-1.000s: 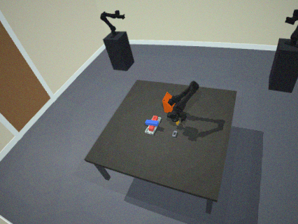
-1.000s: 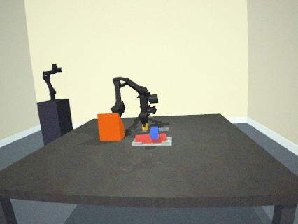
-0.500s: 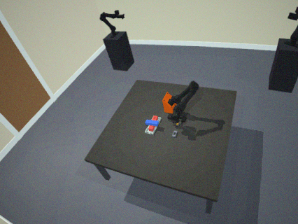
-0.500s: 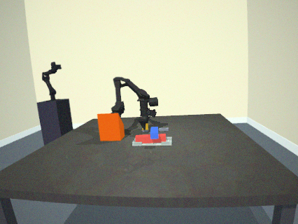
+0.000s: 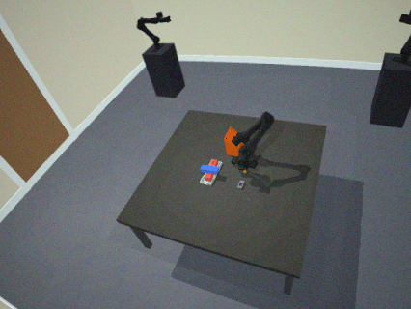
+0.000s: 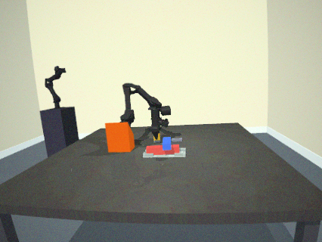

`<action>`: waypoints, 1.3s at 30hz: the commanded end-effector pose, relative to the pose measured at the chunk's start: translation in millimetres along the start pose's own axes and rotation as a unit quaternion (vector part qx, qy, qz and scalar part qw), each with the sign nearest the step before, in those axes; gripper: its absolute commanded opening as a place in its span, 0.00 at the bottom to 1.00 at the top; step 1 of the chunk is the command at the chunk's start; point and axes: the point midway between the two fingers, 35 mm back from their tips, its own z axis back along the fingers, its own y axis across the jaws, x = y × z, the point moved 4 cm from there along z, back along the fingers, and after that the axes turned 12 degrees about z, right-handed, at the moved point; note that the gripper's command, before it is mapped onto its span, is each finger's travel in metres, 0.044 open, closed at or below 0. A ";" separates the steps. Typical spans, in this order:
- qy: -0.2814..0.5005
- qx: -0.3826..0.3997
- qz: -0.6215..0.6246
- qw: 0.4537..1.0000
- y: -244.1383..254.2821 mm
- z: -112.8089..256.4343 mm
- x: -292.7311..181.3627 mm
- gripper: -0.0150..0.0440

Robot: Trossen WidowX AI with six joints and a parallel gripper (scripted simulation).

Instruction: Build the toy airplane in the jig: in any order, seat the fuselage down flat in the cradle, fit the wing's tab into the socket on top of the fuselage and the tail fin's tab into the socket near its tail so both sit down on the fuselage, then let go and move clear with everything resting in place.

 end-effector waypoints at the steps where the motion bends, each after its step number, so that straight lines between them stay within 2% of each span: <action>1: 0.000 0.000 -0.002 1.000 -0.4 -0.4 0.0 0.32; 7: 0.000 0.000 -0.002 1.000 -0.4 -0.4 0.0 0.25; 18: -0.012 -0.019 0.028 0.999 1.2 13.1 -1.4 0.25; 39: 0.000 -0.026 0.011 1.000 -6.1 73.4 5.7 0.25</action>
